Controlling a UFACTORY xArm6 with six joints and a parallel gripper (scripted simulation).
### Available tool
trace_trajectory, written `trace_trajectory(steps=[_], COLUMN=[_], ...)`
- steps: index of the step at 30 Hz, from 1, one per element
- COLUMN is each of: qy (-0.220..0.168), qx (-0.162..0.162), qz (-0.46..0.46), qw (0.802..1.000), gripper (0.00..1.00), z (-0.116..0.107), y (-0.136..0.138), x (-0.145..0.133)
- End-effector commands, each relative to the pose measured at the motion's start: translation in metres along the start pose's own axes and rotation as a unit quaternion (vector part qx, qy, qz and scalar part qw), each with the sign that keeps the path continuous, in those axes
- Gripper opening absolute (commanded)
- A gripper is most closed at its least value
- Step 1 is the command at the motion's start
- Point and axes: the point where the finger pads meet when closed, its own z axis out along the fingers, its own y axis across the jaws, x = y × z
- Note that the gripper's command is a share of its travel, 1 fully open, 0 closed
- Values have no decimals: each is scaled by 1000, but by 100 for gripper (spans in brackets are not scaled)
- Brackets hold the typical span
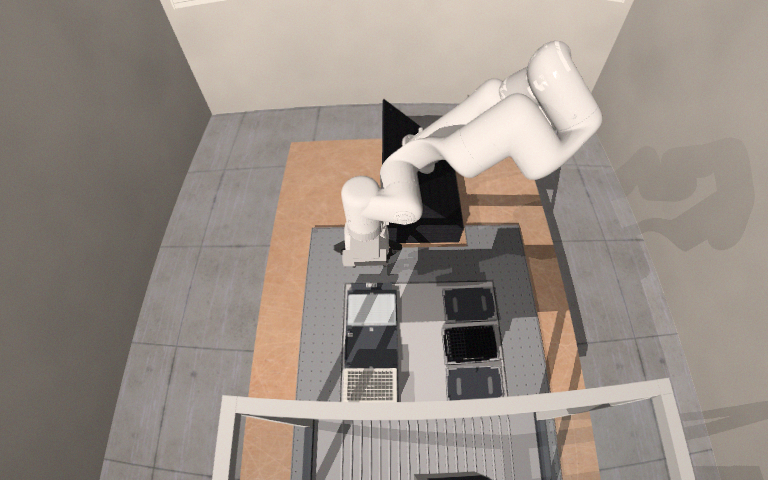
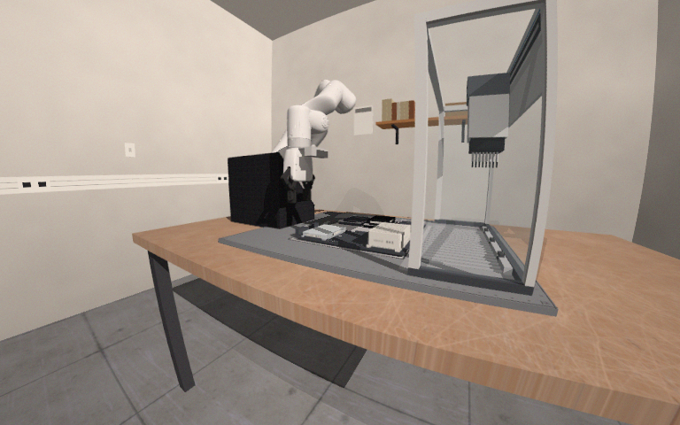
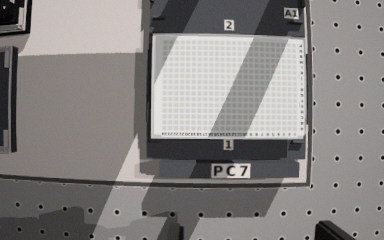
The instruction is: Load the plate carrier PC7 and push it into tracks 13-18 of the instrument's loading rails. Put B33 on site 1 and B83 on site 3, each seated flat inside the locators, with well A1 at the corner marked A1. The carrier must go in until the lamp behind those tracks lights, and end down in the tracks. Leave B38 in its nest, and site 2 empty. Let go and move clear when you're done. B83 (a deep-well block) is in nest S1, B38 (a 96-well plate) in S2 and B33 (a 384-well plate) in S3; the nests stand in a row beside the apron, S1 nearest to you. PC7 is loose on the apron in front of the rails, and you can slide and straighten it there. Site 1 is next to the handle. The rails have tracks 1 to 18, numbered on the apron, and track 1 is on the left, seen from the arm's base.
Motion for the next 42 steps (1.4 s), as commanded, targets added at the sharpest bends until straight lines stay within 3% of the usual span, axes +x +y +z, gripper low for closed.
trace_trajectory(steps=[1,42], qy=[1,1], qx=[-1,-1], qz=[-1,0], qw=[1000,1000], gripper=[82,82], z=[6,67], y=[1,1], x=[1,1])
